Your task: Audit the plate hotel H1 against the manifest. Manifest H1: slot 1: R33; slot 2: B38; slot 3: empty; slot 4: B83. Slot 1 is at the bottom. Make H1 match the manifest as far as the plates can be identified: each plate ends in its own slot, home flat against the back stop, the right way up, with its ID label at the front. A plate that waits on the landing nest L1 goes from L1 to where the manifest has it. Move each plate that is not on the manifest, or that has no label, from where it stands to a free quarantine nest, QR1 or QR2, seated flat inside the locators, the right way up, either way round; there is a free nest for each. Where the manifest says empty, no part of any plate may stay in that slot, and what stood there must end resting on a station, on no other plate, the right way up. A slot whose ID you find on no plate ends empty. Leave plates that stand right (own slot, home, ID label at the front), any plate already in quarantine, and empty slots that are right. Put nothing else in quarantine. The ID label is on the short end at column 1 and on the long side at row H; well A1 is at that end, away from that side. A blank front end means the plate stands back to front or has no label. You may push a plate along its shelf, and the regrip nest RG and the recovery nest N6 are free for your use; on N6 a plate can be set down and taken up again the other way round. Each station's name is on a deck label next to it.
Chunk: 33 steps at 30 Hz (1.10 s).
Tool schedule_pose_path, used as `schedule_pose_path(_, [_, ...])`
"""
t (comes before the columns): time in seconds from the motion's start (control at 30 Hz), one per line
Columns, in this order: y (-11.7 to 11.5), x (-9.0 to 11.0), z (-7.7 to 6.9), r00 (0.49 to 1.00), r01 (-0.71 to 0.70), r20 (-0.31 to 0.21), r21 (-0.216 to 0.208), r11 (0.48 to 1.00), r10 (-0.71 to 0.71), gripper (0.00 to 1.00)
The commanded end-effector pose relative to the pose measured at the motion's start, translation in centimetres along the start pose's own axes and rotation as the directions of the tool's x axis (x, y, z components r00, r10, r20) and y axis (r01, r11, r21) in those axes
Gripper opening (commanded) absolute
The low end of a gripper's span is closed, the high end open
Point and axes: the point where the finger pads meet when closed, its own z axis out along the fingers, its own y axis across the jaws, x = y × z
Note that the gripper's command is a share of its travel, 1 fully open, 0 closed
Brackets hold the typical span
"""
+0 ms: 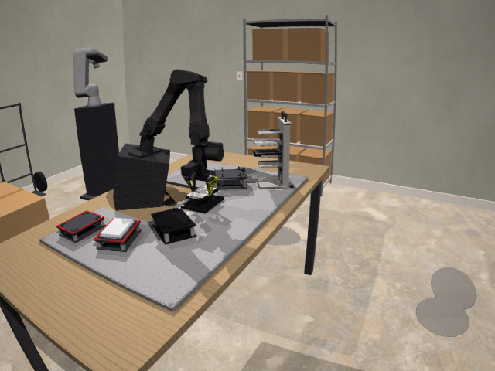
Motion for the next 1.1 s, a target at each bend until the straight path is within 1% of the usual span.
schedule_pose_path(0.0, [1.1, 0.0, 0.3, 1.000, 0.004, 0.009, -0.021, 1.000, -0.004, 0.86])
schedule_pose_path(0.43, [1.1, 0.1, 1.1, 1.000, 0.007, 0.009, -0.016, 1.000, -0.006, 0.86])
schedule_pose_path(0.53, [1.3, 0.2, 1.3, 1.000, 0.008, 0.008, -0.020, 1.000, -0.008, 0.86])
schedule_pose_path(0.63, [0.8, 0.0, 1.5, 1.000, 0.001, 0.010, -0.009, 1.000, -0.001, 0.86])
schedule_pose_path(0.77, [1.2, 0.1, 1.7, 1.000, 0.006, 0.009, -0.020, 1.000, -0.006, 0.86])
schedule_pose_path(0.97, [1.2, 0.1, 2.0, 1.000, 0.004, 0.009, -0.021, 1.000, -0.004, 0.86])
schedule_pose_path(1.0, [0.9, 0.0, 2.1, 1.000, 0.002, 0.010, -0.008, 1.000, -0.002, 0.86])
schedule_pose_path(1.07, [1.3, 0.1, 2.2, 1.000, 0.005, 0.009, -0.021, 1.000, -0.005, 0.86])
